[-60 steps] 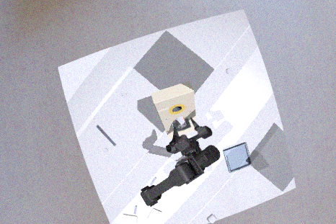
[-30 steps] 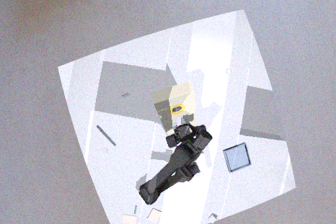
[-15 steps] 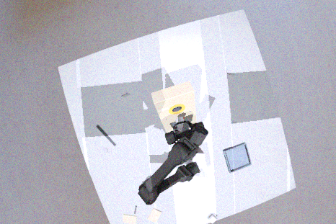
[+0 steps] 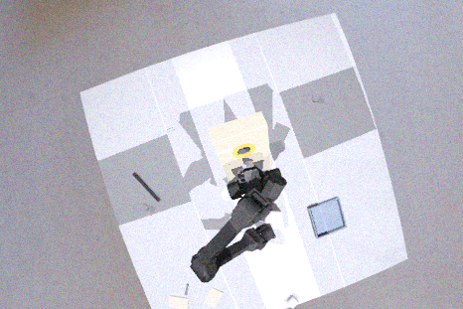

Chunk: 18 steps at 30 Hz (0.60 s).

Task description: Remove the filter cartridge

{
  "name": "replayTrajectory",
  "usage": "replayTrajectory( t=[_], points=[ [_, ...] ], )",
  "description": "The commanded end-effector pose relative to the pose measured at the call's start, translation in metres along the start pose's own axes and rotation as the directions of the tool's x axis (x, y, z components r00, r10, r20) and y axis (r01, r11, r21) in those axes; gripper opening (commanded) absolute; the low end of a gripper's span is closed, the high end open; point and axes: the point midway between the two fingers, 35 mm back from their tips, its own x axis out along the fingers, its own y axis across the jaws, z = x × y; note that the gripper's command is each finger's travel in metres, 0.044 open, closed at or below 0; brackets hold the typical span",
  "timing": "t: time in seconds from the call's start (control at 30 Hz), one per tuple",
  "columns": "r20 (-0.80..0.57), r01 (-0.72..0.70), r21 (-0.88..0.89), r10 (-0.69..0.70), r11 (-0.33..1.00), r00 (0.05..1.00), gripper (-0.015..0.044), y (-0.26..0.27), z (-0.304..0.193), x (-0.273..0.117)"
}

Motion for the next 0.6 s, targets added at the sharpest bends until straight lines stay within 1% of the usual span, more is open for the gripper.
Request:
replayTrajectory(
  t=[0.0,0.13,0.4,0.57],
  points=[
    [-0.001,0.002,-0.003,-0.002,1.000,1.000,0.0107,0.000,0.000,0.000],
    [-0.001,0.002,-0.002,-0.002,1.000,1.000,0.0002,0.000,0.008,-0.004],
    [0.001,0.003,0.002,-0.003,1.000,1.000,0.0000,-0.001,0.023,-0.014],
    [0.011,0.019,0.019,-0.019,1.000,1.000,0.0000,-0.004,0.026,-0.041]
  ],
)
